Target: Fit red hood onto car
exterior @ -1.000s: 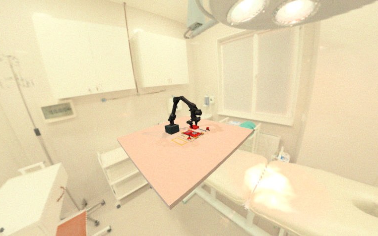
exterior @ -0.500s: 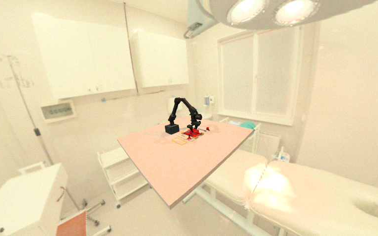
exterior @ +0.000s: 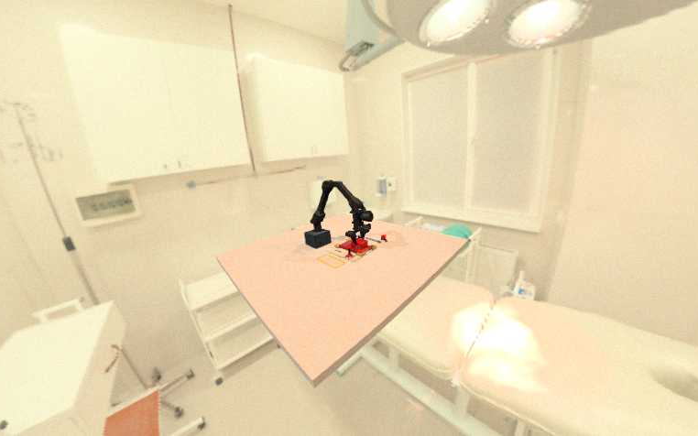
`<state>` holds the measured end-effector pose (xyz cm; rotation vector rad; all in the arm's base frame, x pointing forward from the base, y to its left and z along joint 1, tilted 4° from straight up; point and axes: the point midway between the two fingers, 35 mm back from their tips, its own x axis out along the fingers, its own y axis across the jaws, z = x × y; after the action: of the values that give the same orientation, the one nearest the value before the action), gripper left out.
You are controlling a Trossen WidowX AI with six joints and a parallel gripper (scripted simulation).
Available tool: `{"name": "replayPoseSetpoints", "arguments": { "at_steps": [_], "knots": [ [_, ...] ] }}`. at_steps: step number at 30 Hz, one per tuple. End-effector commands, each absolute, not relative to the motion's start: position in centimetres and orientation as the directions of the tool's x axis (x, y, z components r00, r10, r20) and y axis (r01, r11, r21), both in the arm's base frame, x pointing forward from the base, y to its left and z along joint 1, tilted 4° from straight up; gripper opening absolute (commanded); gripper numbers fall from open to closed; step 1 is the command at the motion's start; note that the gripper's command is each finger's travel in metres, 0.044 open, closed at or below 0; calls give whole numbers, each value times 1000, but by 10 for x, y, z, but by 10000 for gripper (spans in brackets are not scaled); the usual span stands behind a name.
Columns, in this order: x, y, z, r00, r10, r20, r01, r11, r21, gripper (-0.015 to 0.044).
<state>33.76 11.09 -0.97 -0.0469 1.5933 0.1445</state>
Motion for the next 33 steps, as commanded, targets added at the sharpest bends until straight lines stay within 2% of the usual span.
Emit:
{"name": "replayPoseSetpoints", "arguments": {
  "at_steps": [1, 33],
  "knots": [
    [337, 111, -12, -31, 64, -997, -116, 991, 67, 0],
    [337, 111, -14, -31, 62, -998, -118, 991, 66, 0]
  ]
}}
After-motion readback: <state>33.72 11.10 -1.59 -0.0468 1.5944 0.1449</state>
